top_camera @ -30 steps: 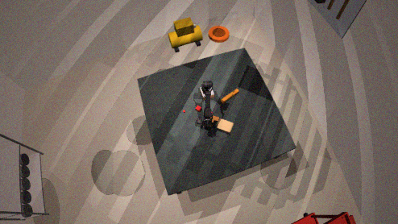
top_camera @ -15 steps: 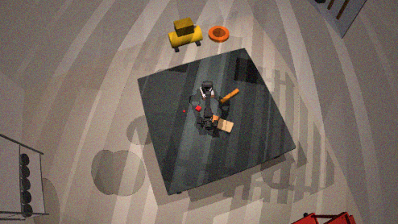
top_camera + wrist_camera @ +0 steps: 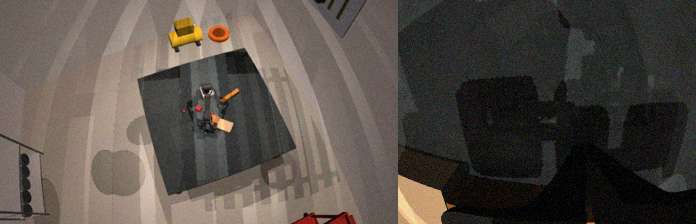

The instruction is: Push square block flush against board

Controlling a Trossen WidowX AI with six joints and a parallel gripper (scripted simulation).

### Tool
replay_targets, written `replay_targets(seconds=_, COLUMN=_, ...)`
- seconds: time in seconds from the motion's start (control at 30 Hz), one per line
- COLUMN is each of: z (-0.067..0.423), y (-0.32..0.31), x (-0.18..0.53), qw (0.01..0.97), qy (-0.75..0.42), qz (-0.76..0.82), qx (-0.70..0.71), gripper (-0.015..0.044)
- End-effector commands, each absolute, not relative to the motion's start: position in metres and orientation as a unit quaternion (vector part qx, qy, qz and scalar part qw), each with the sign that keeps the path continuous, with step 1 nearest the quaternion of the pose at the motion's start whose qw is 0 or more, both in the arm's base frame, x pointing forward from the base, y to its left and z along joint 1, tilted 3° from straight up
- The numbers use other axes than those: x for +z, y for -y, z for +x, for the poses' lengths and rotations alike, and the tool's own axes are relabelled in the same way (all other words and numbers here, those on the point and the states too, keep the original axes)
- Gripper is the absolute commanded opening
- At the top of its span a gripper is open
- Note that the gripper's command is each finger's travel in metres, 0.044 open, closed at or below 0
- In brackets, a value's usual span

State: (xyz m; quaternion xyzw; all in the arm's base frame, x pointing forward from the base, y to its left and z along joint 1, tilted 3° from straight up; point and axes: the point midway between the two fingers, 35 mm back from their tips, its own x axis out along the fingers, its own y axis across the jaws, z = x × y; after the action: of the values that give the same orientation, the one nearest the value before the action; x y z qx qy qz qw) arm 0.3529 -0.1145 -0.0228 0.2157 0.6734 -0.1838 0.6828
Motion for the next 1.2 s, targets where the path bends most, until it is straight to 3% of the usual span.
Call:
replay_targets(seconds=0.0, z=0.358, y=0.117, x=-0.024, qw=0.682, qy=-0.674, qz=0.216, qx=-0.181, gripper=0.0)
replay_targets(seconds=0.33, z=0.371, y=0.126, x=-0.025, qw=0.683, qy=-0.674, qz=0.216, qx=-0.181, gripper=0.0)
replay_targets(seconds=0.5, z=0.366, y=0.127, x=0.027, qw=0.683, qy=-0.674, qz=0.216, qx=-0.182, gripper=0.0)
replay_targets(seconds=0.73, z=0.365, y=0.127, x=0.03, qw=0.683, qy=-0.675, qz=0.214, qx=-0.179, gripper=0.0)
replay_targets(seconds=1.17, z=0.327, y=0.113, x=0.036, qw=0.712, qy=-0.698, qz=0.065, qx=-0.033, gripper=0.0)
